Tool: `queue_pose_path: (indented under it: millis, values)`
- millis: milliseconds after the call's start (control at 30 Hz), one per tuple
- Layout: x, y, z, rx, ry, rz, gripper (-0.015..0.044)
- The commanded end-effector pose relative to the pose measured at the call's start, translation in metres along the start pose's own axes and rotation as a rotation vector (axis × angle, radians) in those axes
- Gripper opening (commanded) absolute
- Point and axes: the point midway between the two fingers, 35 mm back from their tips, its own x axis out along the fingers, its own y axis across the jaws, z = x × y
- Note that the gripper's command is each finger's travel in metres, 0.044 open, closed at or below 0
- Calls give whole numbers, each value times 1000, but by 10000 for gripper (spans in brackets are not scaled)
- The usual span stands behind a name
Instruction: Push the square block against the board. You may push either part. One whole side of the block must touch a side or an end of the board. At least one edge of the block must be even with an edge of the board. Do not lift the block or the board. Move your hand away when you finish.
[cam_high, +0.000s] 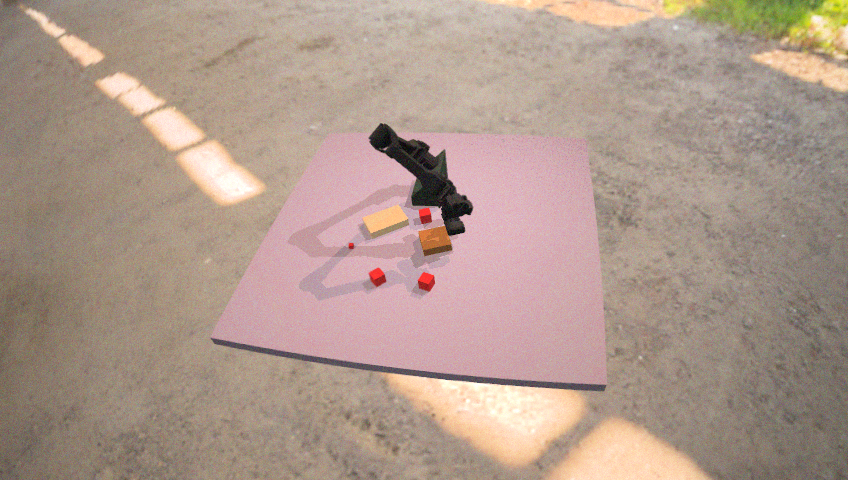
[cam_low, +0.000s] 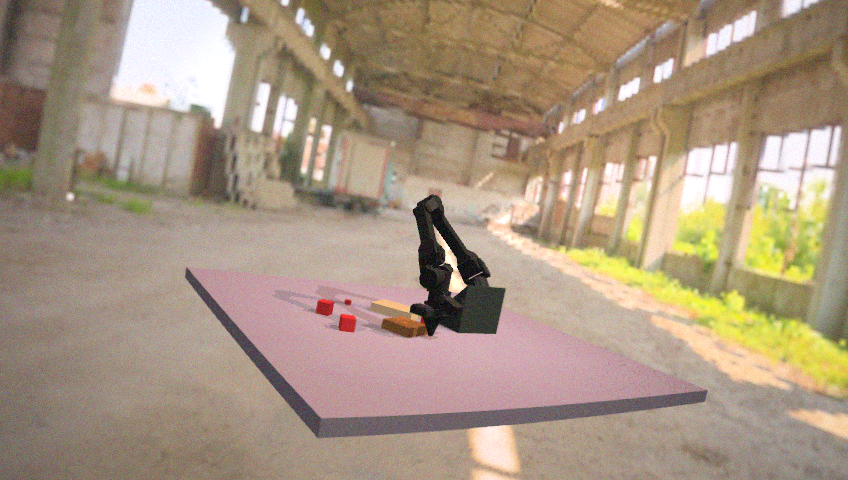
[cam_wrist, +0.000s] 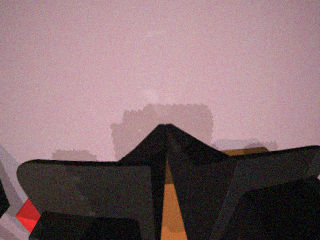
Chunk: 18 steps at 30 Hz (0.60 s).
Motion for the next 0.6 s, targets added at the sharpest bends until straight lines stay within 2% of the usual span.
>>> queue_pose_path:
  millis: [0, 567]
  values:
    - [-1, -1, -7, 0, 4, -6, 0]
    - [-2, -3, -30, 0, 3, -7, 0]
